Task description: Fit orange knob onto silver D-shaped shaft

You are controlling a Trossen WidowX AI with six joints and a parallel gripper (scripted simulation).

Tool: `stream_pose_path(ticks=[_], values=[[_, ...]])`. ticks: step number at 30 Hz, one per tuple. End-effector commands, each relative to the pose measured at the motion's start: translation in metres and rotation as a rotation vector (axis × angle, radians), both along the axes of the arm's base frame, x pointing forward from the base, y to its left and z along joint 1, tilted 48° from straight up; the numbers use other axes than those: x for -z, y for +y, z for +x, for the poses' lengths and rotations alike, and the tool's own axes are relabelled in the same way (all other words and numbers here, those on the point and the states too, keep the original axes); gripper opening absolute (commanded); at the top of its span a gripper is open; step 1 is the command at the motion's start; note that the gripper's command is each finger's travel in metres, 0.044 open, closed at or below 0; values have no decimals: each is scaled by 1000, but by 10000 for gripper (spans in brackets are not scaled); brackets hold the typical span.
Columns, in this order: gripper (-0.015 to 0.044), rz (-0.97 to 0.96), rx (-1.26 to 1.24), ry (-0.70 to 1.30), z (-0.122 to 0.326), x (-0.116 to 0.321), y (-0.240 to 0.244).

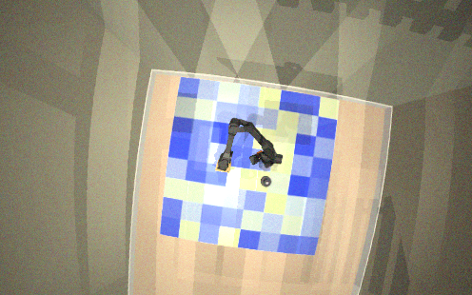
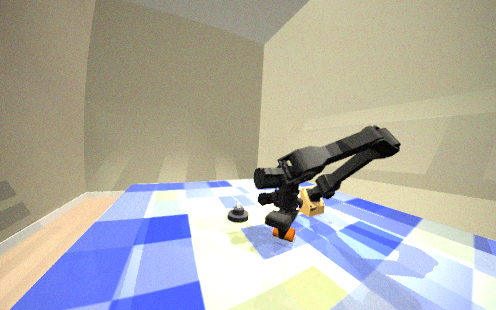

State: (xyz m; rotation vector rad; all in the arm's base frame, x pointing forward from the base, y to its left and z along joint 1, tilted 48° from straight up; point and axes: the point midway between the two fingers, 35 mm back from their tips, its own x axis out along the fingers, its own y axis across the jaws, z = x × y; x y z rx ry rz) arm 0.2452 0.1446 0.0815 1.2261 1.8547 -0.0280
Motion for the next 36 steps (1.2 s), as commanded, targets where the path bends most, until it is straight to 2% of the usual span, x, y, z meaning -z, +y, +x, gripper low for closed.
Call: stream_pose_path(ticks=[1,12,19,32,36], values=[[180,14,-62,-70,0,-1,0],[180,59,-316,-347,0,-1,0],[180,64,-347,-380,0,-1,0],[180,117,-649,-708,0,-1,0],[180,123,-684,-746,0,-1,0]])
